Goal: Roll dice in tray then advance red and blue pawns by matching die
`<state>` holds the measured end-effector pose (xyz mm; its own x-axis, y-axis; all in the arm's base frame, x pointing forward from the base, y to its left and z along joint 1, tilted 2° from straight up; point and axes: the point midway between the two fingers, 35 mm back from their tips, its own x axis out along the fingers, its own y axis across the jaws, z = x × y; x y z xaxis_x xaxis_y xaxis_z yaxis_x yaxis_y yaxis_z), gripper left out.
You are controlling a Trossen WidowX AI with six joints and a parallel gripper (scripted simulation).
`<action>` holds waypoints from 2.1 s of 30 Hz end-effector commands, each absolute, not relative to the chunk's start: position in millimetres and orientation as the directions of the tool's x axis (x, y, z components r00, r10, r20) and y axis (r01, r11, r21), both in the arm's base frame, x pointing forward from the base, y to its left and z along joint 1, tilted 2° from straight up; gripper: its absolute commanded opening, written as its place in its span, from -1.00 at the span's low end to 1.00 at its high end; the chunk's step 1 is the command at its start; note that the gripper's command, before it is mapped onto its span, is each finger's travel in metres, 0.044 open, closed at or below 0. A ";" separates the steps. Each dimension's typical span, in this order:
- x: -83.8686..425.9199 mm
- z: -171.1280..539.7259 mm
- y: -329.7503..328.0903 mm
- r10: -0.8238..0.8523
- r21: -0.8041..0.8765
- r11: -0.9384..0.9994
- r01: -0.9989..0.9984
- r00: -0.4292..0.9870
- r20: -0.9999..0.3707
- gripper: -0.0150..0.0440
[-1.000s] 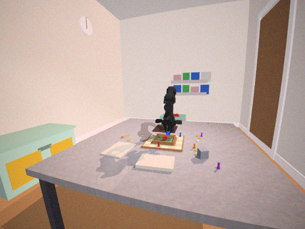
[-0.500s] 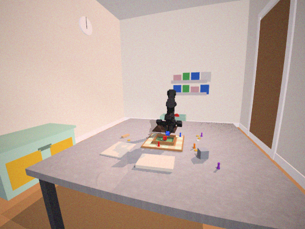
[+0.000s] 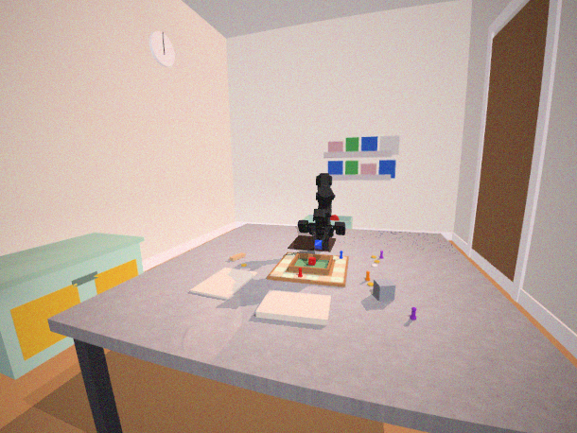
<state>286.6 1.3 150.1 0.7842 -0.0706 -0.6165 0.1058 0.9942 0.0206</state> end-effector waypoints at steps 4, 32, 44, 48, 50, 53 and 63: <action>277.1 153.2 1.3 -0.074 0.023 0.993 0.112 0.785 -0.615 -0.49; 275.9 192.5 1.1 -0.074 0.023 0.993 0.112 0.785 -0.615 0.84; 291.0 174.0 0.4 -0.043 0.005 0.995 0.100 0.472 -0.880 1.00; 296.1 164.0 -0.5 -0.015 0.013 0.995 0.103 0.269 -0.963 1.00; 298.0 159.2 -1.1 0.003 0.020 0.994 0.108 0.161 -0.987 1.00; 299.2 155.8 -1.5 0.017 0.027 0.993 0.114 0.082 -0.996 1.00; 340.8 149.6 -29.1 0.000 0.002 1.000 0.018 0.116 -0.993 0.47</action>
<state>315.8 -11.2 155.8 0.1422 -0.0018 -0.9898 0.0650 0.9979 0.0075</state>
